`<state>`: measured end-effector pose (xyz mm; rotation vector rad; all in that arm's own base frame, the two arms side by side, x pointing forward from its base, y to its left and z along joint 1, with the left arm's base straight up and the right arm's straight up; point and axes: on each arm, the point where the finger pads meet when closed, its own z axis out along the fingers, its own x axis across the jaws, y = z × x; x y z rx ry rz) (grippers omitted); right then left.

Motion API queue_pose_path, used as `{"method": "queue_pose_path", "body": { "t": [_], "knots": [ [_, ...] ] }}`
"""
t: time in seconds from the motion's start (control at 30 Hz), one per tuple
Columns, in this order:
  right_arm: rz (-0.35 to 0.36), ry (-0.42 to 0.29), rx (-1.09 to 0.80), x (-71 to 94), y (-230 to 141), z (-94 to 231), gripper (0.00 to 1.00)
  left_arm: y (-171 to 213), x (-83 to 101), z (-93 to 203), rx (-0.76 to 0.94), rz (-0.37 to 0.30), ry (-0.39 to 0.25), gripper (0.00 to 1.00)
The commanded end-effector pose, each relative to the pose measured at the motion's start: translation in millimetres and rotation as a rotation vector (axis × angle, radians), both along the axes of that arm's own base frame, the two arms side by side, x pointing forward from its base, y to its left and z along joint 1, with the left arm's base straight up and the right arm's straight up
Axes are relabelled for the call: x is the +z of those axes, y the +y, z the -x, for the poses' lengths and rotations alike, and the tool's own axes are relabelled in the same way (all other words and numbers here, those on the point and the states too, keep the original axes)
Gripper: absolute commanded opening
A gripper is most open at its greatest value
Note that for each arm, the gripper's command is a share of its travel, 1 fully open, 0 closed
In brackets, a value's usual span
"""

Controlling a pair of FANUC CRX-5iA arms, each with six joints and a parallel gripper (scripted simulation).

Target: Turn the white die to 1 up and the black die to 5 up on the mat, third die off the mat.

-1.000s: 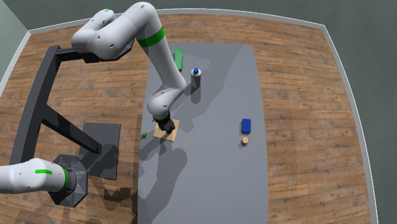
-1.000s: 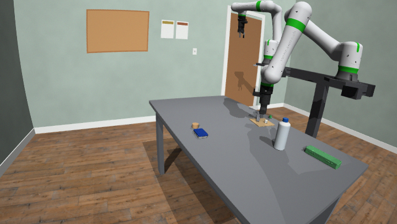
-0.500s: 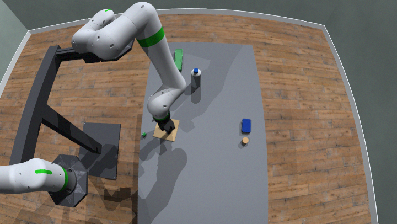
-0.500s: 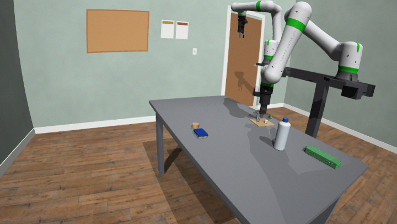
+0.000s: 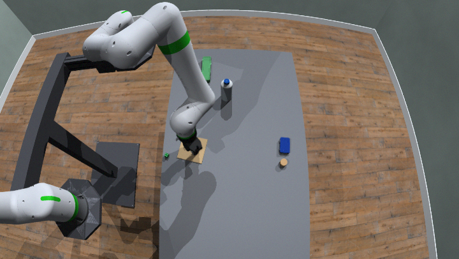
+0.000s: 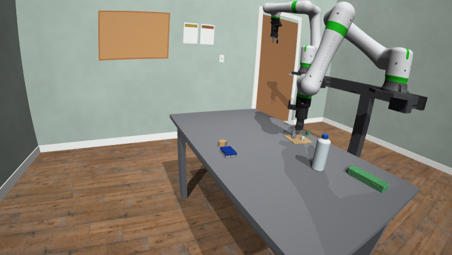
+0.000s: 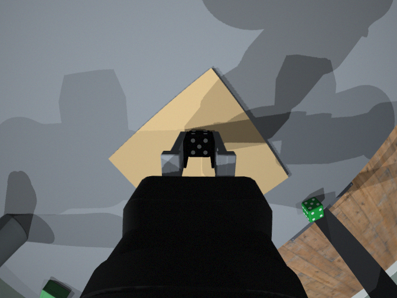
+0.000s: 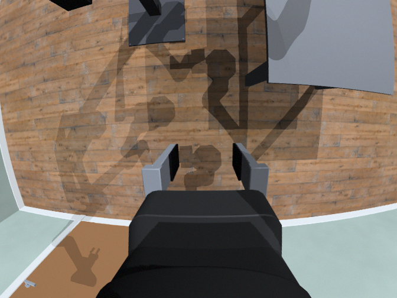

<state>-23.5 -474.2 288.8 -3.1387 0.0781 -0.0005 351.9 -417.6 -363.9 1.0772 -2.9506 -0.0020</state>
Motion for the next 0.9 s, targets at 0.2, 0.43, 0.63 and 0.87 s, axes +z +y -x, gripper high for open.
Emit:
{"method": "queue_pose_path", "body": {
  "t": [0.2,0.43,0.63,0.87],
  "knots": [
    [0.002,0.0,0.0,0.9,-0.2,0.2,1.0,-0.6,0.7,-0.6,0.0,0.001,-0.001,0.4],
    [0.002,0.0,0.0,0.9,-0.2,0.2,1.0,-0.6,0.5,-0.6,0.0,0.001,-0.001,0.4],
    [0.002,0.0,0.0,0.9,-0.2,0.2,1.0,-0.6,-0.9,-0.6,0.0,0.001,-0.001,0.4],
    [0.002,0.0,0.0,0.9,-0.2,0.2,1.0,-0.6,-3.3,-0.6,0.0,0.001,-0.001,0.4]
  ]
}}
